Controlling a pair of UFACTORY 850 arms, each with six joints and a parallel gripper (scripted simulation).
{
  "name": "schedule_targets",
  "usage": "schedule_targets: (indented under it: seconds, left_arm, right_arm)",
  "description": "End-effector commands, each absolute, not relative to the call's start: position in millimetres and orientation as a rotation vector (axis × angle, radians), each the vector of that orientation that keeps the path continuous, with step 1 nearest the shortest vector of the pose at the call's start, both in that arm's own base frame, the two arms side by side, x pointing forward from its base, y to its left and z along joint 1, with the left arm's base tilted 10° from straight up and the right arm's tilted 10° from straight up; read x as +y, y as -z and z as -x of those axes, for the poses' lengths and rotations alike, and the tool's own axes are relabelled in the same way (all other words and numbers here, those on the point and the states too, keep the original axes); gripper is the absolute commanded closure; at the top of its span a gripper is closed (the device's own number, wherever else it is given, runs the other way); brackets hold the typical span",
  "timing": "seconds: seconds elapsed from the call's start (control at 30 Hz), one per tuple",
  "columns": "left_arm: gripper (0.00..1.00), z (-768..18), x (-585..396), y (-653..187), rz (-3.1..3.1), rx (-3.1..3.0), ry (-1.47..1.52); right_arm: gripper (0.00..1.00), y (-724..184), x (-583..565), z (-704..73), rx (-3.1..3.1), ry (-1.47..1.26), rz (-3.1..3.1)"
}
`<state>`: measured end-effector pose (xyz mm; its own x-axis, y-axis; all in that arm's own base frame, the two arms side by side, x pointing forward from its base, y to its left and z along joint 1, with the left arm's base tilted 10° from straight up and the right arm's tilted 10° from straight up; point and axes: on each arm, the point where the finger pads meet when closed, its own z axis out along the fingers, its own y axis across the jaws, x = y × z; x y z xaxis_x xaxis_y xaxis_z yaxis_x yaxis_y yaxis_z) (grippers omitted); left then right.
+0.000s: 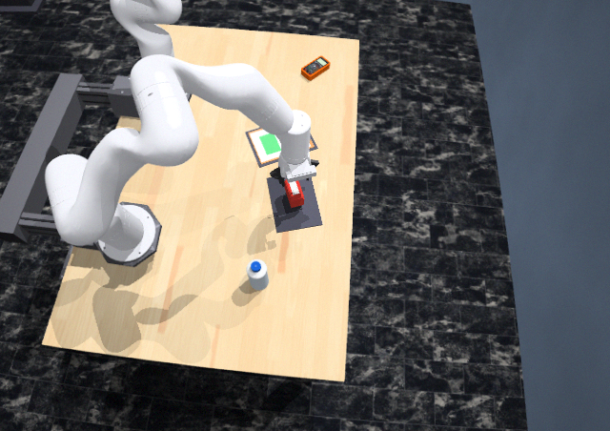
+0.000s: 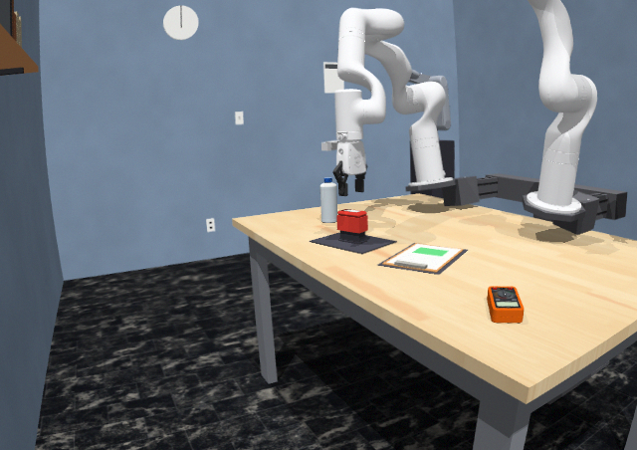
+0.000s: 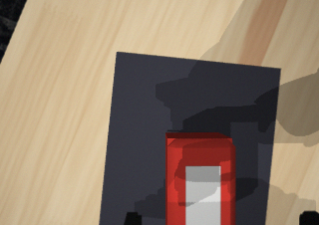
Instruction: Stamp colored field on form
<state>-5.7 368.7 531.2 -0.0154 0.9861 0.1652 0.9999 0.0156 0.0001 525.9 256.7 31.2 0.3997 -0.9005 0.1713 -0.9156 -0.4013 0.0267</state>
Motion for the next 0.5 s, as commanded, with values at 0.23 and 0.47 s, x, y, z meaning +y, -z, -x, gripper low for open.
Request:
schedule_targets:
  seconds: [0.23,0.47]
  left_arm:
    - [0.0,6,369,-532,2.116,-2.15,0.178]
    - [0.0,6,369,-532,2.116,-2.15,0.178]
  right_arm:
    - [0.09,-23,255,-527,-1.65,-0.198,-2.53]
    - [0.09,4,251,-528,-1.65,-0.198,-2.53]
